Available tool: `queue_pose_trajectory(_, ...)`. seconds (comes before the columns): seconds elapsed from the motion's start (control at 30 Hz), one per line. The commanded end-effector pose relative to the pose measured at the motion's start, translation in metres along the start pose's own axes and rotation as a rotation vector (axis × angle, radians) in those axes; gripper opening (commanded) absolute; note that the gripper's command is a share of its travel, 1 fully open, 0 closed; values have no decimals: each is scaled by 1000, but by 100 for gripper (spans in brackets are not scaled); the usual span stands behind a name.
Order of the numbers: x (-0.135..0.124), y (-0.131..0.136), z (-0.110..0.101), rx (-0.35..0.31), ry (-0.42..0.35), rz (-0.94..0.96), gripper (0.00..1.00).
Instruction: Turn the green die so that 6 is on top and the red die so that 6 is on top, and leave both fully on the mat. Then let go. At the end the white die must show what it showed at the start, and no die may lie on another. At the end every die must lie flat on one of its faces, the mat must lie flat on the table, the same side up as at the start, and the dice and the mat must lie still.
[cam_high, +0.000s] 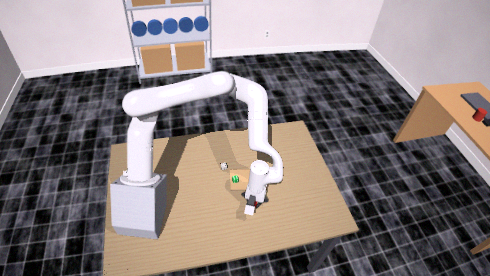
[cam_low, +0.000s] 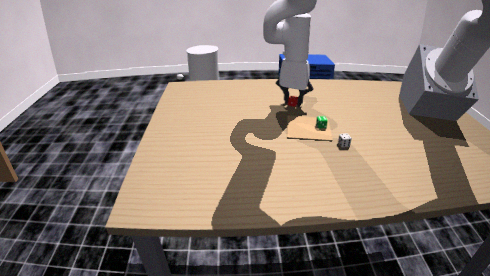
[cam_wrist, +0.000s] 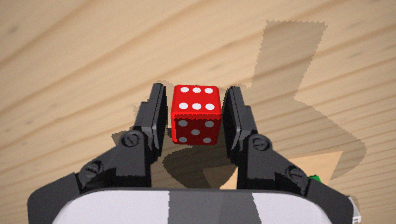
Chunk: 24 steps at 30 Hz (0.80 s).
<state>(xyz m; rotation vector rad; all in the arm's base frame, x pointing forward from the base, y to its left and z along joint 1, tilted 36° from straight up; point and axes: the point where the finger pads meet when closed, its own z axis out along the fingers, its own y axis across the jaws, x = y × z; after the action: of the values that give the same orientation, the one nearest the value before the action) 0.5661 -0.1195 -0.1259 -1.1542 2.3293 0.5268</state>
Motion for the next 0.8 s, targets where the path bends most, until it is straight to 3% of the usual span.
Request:
queue_pose_trajectory(0.0, 0, -1, -1, 2, 0, 0, 47)
queue_pose_trajectory(0.4, 0, -1, -1, 2, 0, 0, 47)
queue_pose_trajectory(0.43, 0, -1, -1, 2, 0, 0, 27)
queue_pose_trajectory(0.77, 0, -1, -1, 2, 0, 0, 27)
